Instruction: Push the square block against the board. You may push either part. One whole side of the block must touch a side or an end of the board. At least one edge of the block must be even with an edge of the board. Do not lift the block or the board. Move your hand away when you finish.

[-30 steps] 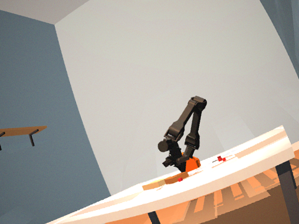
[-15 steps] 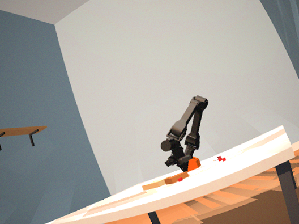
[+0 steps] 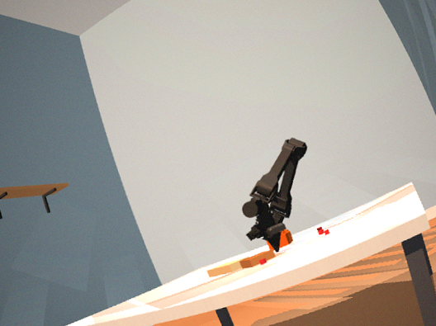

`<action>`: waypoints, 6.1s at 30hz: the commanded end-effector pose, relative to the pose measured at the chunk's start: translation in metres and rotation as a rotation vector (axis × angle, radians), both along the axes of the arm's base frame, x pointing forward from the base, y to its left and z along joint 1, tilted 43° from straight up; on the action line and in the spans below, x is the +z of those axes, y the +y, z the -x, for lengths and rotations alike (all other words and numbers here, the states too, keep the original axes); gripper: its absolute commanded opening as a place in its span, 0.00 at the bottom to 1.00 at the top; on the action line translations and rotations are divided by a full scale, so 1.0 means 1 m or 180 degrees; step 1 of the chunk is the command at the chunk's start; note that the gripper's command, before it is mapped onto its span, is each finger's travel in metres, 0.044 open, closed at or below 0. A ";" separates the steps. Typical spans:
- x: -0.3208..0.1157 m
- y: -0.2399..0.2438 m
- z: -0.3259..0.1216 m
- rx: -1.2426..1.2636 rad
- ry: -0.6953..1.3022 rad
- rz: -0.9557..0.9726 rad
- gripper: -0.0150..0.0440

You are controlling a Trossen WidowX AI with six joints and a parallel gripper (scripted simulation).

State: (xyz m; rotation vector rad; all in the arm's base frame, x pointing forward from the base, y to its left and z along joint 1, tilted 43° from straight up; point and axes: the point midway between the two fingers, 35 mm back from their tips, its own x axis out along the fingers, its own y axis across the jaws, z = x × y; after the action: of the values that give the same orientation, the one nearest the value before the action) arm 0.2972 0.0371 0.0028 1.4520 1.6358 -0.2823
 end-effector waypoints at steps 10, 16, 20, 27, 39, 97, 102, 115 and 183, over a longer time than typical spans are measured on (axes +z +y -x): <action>0.041 -0.035 0.007 0.0001 -0.0005 -0.0008 0.25; 0.042 -0.036 0.001 0.0199 -0.0187 0.0022 0.25; 0.044 -0.038 -0.009 0.0518 -0.0482 0.0069 0.25; 0.047 -0.039 -0.027 0.1077 -0.1000 0.0149 0.25; 0.050 -0.041 -0.056 0.2036 -0.1893 0.0279 0.25; 0.009 -0.008 -0.107 0.3974 -0.3700 0.0542 0.25; 0.007 -0.010 -0.104 0.3975 -0.3698 0.0542 0.25; 0.002 -0.014 -0.097 0.3976 -0.3695 0.0543 0.25; -0.017 -0.031 -0.075 0.3980 -0.3686 0.0546 0.25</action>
State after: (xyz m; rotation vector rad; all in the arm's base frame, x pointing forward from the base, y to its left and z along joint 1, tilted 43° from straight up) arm 0.3687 0.0032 -0.0149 0.0953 1.1298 0.9287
